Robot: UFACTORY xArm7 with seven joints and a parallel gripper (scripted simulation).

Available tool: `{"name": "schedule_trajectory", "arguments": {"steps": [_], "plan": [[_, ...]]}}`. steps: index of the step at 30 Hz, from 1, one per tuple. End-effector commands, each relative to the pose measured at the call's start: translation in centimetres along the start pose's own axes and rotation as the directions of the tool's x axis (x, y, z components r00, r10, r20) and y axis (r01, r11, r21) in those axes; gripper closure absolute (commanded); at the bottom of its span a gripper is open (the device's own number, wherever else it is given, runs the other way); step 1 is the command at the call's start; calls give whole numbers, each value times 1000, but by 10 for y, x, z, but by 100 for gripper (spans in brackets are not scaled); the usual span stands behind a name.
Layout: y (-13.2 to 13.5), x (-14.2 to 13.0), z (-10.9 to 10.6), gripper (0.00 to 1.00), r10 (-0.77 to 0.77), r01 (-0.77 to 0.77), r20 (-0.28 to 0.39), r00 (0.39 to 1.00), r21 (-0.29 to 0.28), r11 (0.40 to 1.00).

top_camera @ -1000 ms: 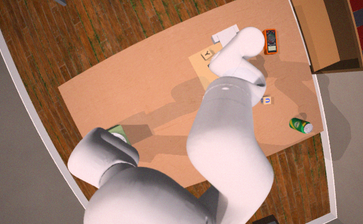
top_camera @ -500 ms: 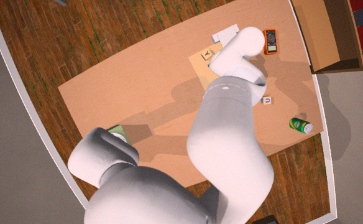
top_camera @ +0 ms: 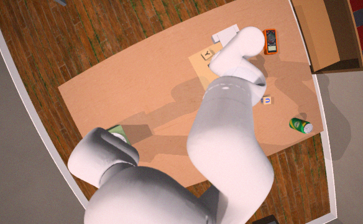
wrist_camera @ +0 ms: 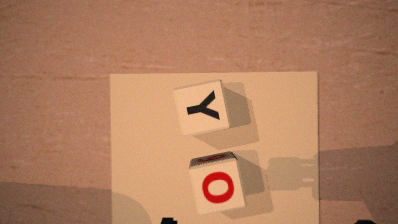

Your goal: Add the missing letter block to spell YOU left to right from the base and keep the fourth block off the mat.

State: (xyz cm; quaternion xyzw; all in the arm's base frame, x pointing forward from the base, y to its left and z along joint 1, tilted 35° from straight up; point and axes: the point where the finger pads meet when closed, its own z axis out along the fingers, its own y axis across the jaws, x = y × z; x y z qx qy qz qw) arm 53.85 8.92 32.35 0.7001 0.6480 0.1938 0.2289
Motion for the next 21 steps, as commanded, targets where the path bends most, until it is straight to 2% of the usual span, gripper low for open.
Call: {"name": "schedule_trajectory", "arguments": {"steps": [1, 12, 14, 16, 18, 21], "plan": [[2, 1, -2, 0, 0, 0, -2, 1000, -4, 1000], [2, 0, -2, 0, 0, 0, -2, 1000, -4, 1000], [6, -13, -1, 0, 0, 0, -2, 1000, -3, 1000], [12, -38, -1, 0, -1, 1, -1, 1000, -3, 1000], [12, -38, -1, 0, -1, 1, -1, 1000, -3, 1000], [18, -64, -2, 0, -2, 2, -2, 1000, -4, 1000]]}}
